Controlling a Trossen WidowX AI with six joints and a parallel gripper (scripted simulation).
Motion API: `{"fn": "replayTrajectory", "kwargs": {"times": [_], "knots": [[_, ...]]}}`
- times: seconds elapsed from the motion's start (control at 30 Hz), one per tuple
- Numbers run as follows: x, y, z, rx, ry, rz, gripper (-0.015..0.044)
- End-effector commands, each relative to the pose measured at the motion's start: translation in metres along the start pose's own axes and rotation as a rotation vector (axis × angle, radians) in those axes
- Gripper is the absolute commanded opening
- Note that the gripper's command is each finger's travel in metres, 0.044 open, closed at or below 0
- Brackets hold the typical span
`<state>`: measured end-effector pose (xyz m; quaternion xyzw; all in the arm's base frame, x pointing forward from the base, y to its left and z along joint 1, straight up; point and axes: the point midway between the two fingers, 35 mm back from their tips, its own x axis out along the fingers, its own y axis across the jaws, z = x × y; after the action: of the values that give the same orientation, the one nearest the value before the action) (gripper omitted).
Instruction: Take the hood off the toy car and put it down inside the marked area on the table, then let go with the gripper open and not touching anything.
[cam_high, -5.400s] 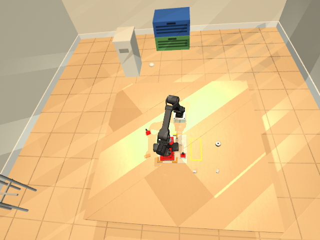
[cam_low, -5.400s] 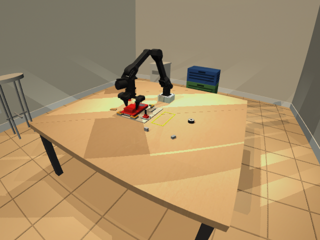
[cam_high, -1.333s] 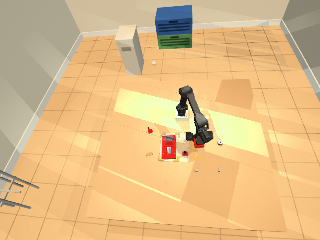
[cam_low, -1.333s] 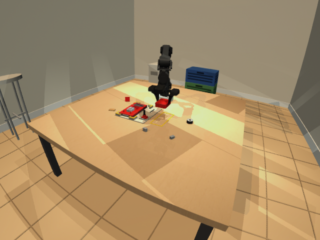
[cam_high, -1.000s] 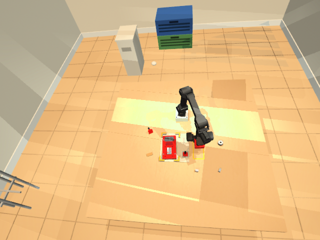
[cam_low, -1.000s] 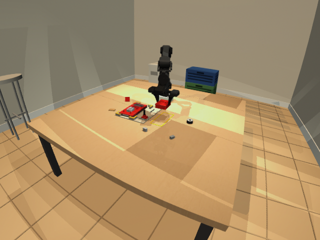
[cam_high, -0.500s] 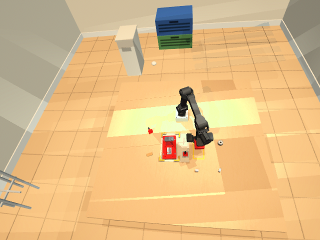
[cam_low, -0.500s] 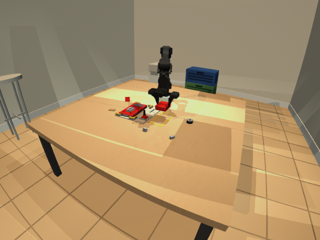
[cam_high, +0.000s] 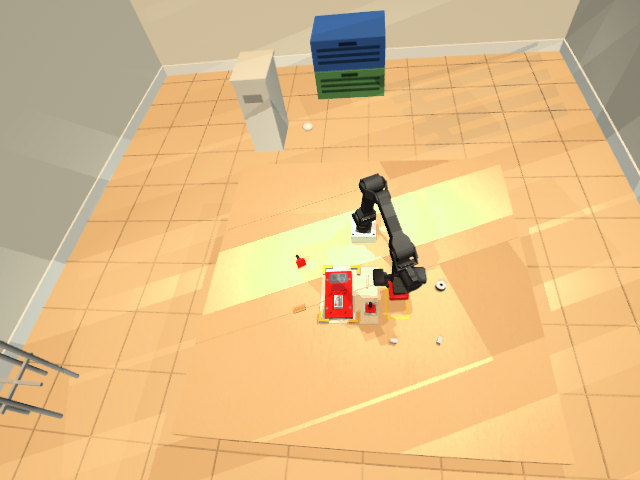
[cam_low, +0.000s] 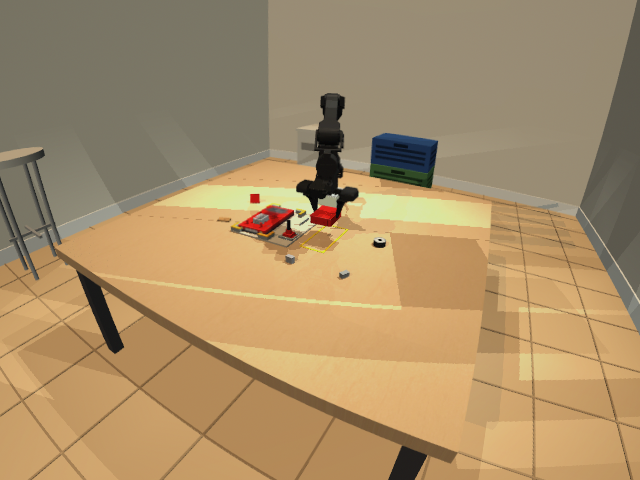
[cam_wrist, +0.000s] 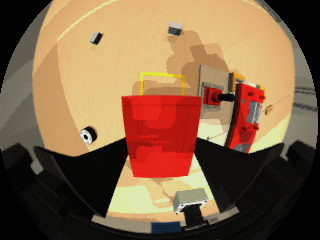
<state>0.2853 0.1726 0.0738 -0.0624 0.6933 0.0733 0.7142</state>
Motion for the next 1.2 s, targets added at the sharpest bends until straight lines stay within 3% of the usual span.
{"fn": "replayTrajectory", "kwargs": {"times": [0.0,1.17], "knots": [[0.003,0.0,0.0,0.003,0.0,-0.003,0.0],[0.031,-0.001,-0.001,0.003,0.001,-0.003,0.0]]}}
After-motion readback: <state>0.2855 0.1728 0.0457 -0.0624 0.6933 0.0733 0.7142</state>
